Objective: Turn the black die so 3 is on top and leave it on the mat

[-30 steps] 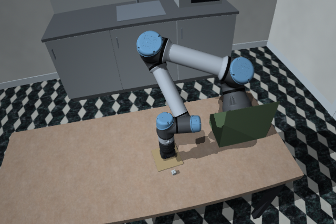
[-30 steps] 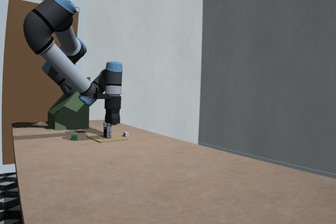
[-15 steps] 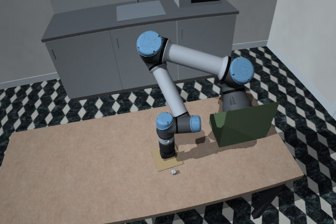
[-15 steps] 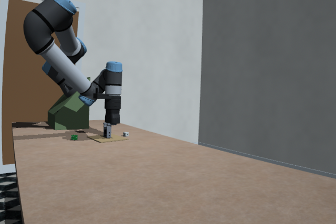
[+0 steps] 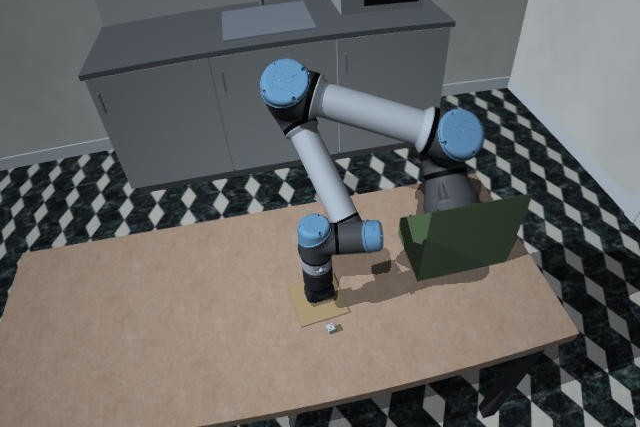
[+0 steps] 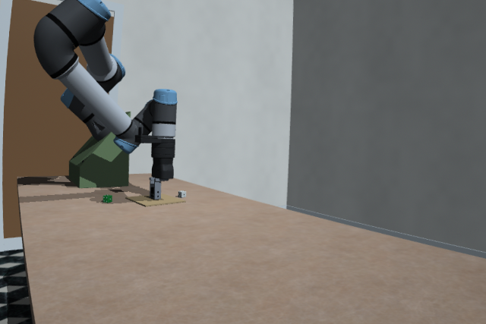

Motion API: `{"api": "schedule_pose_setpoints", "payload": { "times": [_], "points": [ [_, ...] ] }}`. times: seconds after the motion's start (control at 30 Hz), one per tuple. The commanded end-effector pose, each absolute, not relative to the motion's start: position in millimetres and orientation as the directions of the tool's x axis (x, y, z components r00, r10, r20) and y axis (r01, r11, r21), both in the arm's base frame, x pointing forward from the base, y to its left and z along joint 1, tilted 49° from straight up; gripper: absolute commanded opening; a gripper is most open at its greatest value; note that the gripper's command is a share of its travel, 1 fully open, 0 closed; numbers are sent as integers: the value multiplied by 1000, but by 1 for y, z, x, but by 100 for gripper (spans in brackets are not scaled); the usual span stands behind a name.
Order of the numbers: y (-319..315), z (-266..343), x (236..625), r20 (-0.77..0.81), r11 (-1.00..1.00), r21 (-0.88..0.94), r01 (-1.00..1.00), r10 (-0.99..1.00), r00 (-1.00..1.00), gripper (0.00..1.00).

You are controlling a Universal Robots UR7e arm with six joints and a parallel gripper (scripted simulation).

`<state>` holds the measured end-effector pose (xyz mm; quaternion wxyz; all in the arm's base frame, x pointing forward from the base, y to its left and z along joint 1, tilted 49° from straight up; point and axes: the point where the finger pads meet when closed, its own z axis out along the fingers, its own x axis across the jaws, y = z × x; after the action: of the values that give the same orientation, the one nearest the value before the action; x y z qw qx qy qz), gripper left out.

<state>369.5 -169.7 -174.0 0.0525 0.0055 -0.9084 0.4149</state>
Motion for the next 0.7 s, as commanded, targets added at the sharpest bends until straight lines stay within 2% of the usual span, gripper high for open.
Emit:
{"api": "schedule_pose_setpoints", "payload": {
  "times": [0.0,0.27,0.3,0.37,0.4,0.47,0.5,0.57,0.6,0.67],
  "points": [
    [-169,-174,370,99,656,-753,-53,33,-995,40],
    [-169,-174,370,99,656,-753,-53,33,-995,40],
    [-169,-174,370,99,656,-753,-53,33,-995,46],
    [-169,-174,370,99,656,-753,-53,33,-995,46],
    [-169,-174,370,99,656,-753,-53,33,-995,52],
    [-169,-174,370,99,656,-753,-53,33,-995,52],
    [-169,-174,370,99,656,-753,-53,33,-995,58],
    [-169,-174,370,99,656,-753,-53,33,-995,58],
    [-169,-174,370,99,656,-753,-53,33,-995,64],
    [-169,-174,370,99,656,-753,-53,33,-995,64]
  ]
}}
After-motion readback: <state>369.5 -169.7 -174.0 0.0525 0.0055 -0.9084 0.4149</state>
